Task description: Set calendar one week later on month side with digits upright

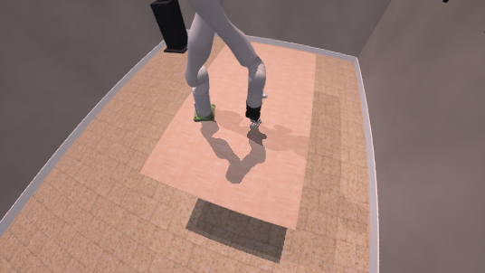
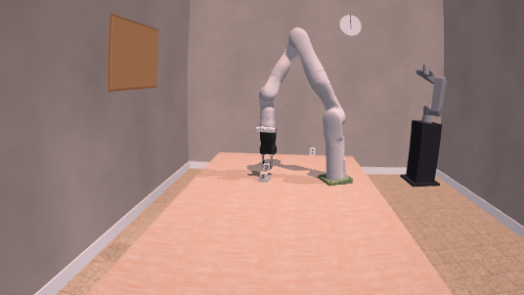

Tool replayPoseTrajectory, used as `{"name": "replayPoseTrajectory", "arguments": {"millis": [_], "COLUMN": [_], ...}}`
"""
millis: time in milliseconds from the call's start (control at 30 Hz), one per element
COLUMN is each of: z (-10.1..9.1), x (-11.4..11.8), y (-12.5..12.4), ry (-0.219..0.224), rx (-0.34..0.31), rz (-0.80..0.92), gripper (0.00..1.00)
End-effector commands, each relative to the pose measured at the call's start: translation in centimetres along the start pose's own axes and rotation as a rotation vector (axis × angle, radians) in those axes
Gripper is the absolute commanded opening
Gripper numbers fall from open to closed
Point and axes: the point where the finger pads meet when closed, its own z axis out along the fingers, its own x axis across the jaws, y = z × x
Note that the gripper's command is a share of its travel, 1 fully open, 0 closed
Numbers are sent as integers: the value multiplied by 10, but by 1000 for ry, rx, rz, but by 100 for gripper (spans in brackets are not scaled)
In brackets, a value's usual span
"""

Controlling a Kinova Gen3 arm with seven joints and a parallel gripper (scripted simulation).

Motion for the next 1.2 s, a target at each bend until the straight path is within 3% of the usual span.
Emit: {"name": "replayPoseTrajectory", "arguments": {"millis": [0, 467, 1167], "z": [-19, -61, -64], "x": [9, 8, 8], "y": [7, 6, 7], "ry": [32, 32, 31], "rx": [-8, -8, -8], "rz": [17, 17, 36], "gripper": [60, 60, 60]}}
